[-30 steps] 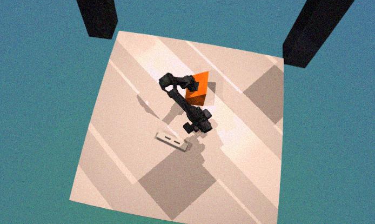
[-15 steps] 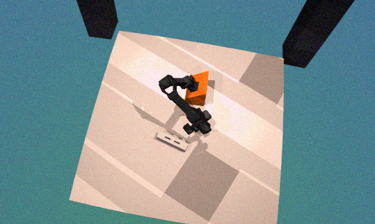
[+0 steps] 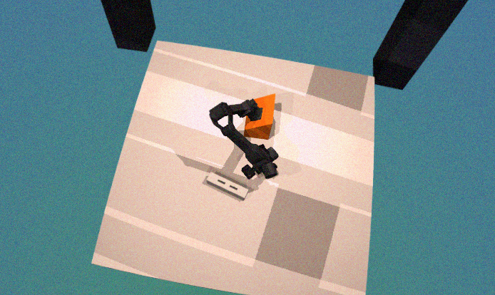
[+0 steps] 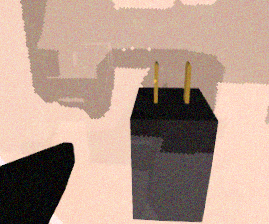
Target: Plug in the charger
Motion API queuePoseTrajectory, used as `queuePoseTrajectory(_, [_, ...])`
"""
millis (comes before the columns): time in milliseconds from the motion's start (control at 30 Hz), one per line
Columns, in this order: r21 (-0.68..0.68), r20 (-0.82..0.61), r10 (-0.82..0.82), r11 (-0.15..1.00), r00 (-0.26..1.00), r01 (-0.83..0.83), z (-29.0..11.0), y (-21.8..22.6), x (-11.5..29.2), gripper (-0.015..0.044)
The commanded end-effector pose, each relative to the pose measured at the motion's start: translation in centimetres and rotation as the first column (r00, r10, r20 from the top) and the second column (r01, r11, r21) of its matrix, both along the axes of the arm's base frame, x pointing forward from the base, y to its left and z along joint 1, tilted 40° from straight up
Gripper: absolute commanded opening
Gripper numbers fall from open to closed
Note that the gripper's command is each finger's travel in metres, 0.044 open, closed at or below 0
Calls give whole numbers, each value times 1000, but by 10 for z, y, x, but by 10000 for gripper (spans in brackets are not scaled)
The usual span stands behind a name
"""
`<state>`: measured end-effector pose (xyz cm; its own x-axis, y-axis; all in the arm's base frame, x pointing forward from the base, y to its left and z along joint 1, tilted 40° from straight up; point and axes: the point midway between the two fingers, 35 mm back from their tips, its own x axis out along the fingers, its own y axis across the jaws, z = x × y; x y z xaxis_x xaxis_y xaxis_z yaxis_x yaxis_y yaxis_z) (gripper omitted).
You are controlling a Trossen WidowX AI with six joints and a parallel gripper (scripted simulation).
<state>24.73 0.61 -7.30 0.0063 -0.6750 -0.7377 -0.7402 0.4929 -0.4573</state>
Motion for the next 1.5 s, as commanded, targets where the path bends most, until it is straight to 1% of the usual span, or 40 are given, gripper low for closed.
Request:
queuePoseTrajectory(0, [-7,-8,3,1000,1000,-4,-6,-6,-2,440])
queuePoseTrajectory(300, [-9,-8,3,1000,1000,-3,-13,-13,-2,440])
queuePoseTrajectory(700, [-3,-1,-1,1000,1000,1,-11,-10,0,125])
queuePoseTrajectory(900, [-3,-1,-1,1000,1000,1,-11,-10,0,85])
queuePoseTrajectory(1000, [-2,-2,-1,1000,1000,1,-8,-7,0,6])
queuePoseTrajectory(1367, [-5,-8,3,1000,1000,-3,29,22,-8,0])
queuePoseTrajectory(1467, [-6,-9,3,1000,1000,-3,32,23,-10,0])
